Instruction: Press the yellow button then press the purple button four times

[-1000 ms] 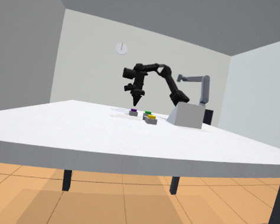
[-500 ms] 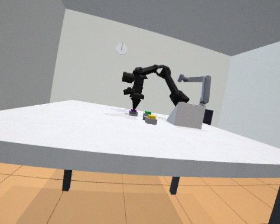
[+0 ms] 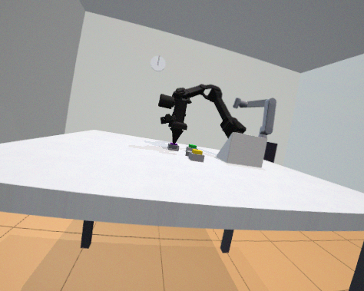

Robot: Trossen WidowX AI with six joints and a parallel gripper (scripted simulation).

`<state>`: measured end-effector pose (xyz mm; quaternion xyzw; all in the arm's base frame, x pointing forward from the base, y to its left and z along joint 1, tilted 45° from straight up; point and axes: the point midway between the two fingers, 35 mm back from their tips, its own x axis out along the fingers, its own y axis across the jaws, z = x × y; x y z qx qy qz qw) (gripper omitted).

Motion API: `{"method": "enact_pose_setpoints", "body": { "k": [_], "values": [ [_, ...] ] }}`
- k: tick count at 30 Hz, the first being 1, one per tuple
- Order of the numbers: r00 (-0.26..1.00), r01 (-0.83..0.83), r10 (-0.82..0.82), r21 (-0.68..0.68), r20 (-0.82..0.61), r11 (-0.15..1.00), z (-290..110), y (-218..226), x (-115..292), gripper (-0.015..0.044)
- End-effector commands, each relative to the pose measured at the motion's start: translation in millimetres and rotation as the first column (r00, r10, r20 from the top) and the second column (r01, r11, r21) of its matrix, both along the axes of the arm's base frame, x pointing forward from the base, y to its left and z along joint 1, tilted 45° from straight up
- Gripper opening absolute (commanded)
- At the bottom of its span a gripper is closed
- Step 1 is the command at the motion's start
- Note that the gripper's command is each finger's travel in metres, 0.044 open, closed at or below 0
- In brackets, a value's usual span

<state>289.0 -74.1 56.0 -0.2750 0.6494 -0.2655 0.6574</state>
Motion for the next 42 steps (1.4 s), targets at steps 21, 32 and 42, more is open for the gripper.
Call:
{"method": "enact_pose_setpoints", "body": {
  "k": [21,32,42],
  "values": [
    [1.0,0.0,0.0,-0.003,-0.006,1.0,15,14,0,0.002],
    [1.0,0.0,0.0,-0.004,-0.005,1.0,2,2,0,0.002],
    [1.0,0.0,0.0,-0.004,-0.005,1.0,0,-1,-1,0.002]
  ]
}}
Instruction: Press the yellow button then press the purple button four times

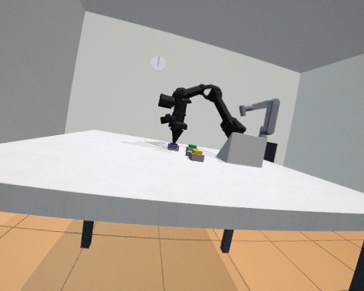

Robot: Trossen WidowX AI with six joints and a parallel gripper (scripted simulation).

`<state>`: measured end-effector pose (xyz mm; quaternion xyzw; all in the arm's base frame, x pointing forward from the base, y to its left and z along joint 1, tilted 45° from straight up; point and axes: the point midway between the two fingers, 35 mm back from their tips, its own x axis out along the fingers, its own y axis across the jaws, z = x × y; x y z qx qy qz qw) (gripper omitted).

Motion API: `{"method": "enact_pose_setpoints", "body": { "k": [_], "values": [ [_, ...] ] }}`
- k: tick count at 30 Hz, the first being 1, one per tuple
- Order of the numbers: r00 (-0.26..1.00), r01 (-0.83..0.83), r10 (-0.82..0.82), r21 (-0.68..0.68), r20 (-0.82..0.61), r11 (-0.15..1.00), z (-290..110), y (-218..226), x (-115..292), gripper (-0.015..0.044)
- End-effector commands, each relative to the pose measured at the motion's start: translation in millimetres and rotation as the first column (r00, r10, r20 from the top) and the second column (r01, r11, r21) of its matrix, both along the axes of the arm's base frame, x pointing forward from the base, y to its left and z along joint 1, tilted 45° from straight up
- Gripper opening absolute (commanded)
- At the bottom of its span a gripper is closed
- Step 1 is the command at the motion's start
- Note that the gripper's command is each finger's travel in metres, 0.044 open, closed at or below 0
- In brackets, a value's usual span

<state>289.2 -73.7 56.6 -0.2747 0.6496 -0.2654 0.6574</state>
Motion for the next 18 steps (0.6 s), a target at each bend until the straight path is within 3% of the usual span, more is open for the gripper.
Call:
{"method": "enact_pose_setpoints", "body": {
  "k": [1,12,18],
  "values": [
    [1.0,-0.001,0.001,-0.005,-0.005,1.0,-1,-2,-1,0.002],
    [1.0,-0.001,0.001,-0.005,-0.005,1.0,-1,-2,-1,0.002],
    [1.0,-0.001,0.001,-0.004,-0.005,1.0,23,23,-1,0.002]
  ]
}}
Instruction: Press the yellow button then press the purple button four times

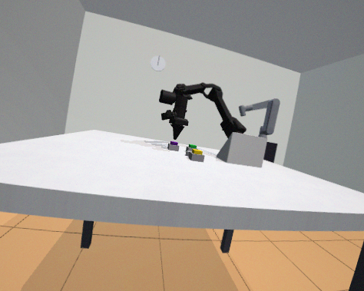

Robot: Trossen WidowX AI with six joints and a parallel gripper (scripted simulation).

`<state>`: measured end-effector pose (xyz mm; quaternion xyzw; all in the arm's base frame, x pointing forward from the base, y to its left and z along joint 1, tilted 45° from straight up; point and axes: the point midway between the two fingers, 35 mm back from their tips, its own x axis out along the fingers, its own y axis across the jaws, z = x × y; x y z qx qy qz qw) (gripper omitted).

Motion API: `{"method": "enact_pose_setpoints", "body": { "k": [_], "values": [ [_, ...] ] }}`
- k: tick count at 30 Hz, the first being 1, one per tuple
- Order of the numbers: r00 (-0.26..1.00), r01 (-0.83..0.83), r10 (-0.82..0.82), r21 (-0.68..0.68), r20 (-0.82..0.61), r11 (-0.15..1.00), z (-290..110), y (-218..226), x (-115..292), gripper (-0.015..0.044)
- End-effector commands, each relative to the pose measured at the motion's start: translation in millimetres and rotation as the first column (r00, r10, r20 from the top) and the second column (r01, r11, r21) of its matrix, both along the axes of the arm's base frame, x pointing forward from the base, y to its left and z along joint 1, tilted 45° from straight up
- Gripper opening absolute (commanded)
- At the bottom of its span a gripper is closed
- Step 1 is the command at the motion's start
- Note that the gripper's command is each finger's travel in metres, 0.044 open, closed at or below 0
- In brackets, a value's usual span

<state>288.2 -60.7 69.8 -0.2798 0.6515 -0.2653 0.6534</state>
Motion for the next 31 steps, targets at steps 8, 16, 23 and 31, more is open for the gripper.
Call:
{"method": "enact_pose_setpoints", "body": {
  "k": [8,16,23,31],
  "values": [
    [0.999,-0.037,0.037,0.077,0.0,0.996,-27,90,16,0.0178],
    [1.0,-0.026,0.027,0.085,-0.012,0.996,-91,196,0,0.0387],
    [1.0,0.001,-0.001,0.026,0.003,1.0,-152,263,-46,0.04],
    [1.0,0.003,-0.003,0.022,0.005,1.0,-155,266,-49,0.04]
  ]
}}
